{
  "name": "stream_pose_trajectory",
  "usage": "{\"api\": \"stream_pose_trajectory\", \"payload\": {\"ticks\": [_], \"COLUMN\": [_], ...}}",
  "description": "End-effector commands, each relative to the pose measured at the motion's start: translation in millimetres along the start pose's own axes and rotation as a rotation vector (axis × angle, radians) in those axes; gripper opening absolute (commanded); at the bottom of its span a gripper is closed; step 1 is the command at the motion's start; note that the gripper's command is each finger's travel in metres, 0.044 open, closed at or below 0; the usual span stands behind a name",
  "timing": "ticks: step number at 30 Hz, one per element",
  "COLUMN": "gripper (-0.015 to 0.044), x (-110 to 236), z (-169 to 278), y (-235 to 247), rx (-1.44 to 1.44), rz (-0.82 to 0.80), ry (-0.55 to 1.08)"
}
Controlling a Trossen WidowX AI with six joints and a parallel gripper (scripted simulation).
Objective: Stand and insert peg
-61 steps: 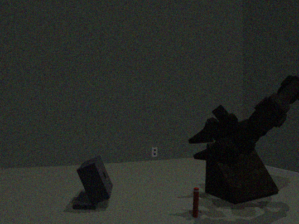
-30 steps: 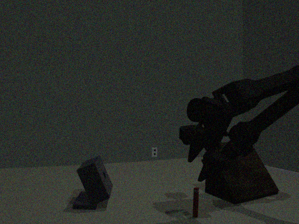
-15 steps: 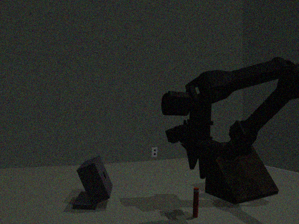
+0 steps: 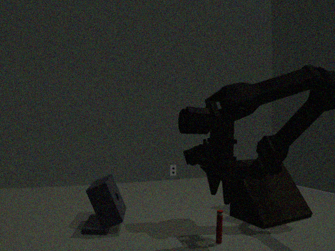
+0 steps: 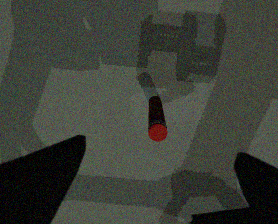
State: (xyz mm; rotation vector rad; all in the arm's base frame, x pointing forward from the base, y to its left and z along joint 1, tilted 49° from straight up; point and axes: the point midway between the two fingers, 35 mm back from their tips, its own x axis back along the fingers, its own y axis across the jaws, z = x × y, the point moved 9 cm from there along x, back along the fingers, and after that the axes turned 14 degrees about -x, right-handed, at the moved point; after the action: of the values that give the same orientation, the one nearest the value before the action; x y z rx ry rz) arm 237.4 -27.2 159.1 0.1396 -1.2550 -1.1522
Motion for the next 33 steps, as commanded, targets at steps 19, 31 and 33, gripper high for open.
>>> {"api": "stream_pose_trajectory", "payload": {"ticks": [19,31,33], "gripper": [0.0440,0.0440,0.0440], "x": [-33.0,-52.6,-55.8], "z": [-0.6,-0.1,0.2], "y": [-0.2,-0.1,-0.1], "rx": [0.021,0.021,0.021], "rz": [0.002,0.001,0.000], "ry": [0.005,0.005,0.006]}}
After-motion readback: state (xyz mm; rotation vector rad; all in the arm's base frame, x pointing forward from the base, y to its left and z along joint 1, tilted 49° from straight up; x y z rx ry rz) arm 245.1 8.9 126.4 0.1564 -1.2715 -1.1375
